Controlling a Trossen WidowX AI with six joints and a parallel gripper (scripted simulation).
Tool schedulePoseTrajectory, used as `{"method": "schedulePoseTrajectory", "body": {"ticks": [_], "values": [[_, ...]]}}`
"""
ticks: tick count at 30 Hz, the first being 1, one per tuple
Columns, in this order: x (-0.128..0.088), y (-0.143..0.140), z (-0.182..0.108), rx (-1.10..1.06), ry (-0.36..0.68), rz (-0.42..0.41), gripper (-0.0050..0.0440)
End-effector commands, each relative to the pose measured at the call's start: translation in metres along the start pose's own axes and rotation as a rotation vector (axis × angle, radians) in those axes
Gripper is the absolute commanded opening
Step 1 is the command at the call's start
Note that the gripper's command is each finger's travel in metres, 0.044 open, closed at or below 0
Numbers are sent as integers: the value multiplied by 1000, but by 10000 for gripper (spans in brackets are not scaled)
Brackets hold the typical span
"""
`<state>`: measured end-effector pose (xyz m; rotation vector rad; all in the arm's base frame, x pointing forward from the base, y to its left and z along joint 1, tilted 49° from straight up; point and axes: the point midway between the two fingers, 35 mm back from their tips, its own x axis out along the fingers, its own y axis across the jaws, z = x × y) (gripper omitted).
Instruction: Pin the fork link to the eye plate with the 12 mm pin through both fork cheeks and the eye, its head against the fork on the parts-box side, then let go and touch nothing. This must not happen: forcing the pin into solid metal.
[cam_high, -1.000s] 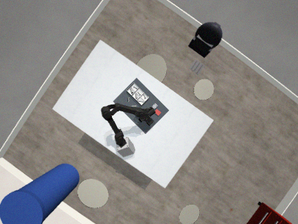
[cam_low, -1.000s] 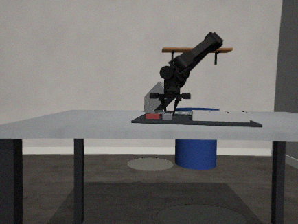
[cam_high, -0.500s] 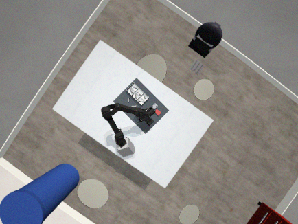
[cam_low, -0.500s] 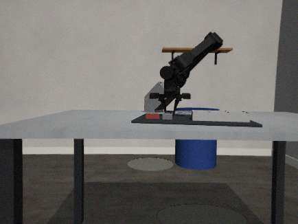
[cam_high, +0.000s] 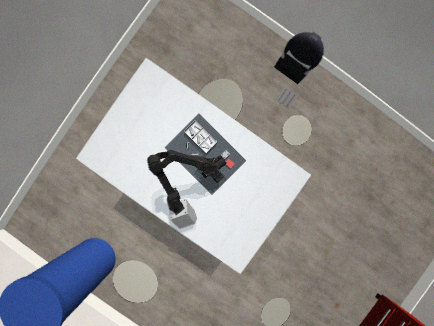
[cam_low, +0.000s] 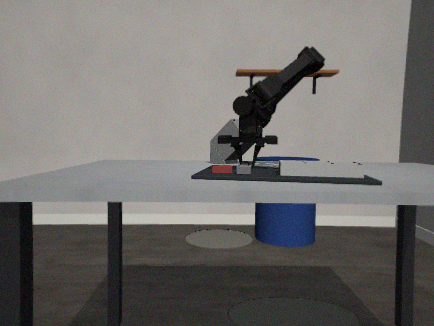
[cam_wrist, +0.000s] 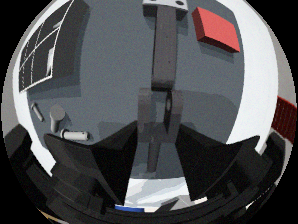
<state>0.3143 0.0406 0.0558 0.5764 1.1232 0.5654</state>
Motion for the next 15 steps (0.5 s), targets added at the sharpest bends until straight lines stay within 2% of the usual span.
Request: {"method": "schedulePoseTrajectory", "body": {"ticks": [1, 15], "values": [[1, -1, 0, 1, 0, -3, 123], [2, -1, 0, 1, 0, -3, 123]]}}
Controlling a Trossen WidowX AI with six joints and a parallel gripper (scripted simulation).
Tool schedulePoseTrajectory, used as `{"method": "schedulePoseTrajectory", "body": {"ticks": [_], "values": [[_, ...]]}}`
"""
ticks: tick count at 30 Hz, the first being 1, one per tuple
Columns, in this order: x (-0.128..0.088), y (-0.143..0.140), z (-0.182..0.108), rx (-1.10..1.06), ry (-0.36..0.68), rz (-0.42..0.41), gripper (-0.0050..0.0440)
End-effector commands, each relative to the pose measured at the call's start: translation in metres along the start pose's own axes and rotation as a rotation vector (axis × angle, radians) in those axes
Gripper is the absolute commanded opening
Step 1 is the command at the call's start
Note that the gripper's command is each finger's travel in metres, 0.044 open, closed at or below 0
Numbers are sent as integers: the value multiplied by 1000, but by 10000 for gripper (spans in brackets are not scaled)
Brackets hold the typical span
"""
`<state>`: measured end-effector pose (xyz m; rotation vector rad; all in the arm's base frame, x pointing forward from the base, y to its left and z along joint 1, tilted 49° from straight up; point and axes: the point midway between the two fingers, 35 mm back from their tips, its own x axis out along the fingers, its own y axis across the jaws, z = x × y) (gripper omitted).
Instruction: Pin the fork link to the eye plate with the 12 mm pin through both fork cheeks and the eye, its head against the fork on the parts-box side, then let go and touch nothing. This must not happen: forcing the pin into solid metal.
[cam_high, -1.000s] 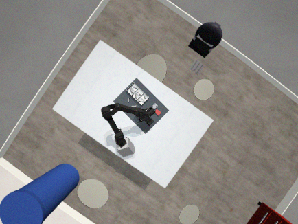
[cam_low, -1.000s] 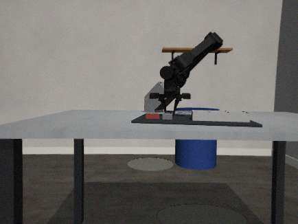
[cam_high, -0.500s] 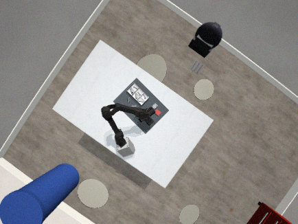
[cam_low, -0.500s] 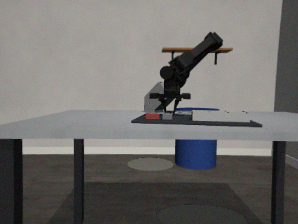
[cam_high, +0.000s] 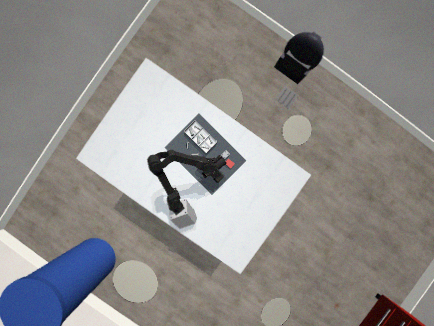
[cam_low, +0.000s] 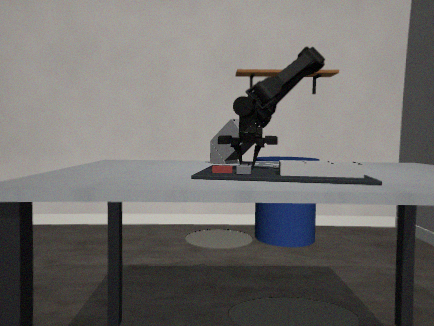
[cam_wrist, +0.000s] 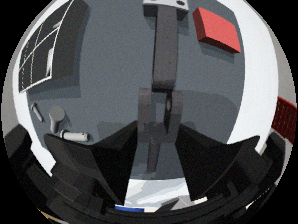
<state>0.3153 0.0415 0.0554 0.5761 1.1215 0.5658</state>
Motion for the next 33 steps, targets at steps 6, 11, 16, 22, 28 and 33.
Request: {"method": "schedulePoseTrajectory", "body": {"ticks": [6, 11, 16, 22, 28, 33], "values": [[0, 0, 0, 2, 1, -4, 123], [0, 1, 0, 2, 1, -4, 123], [0, 1, 0, 2, 1, -4, 123], [0, 2, 0, 2, 1, -4, 123], [1, 2, 0, 2, 1, -4, 123], [1, 3, 0, 2, 1, -4, 123]]}}
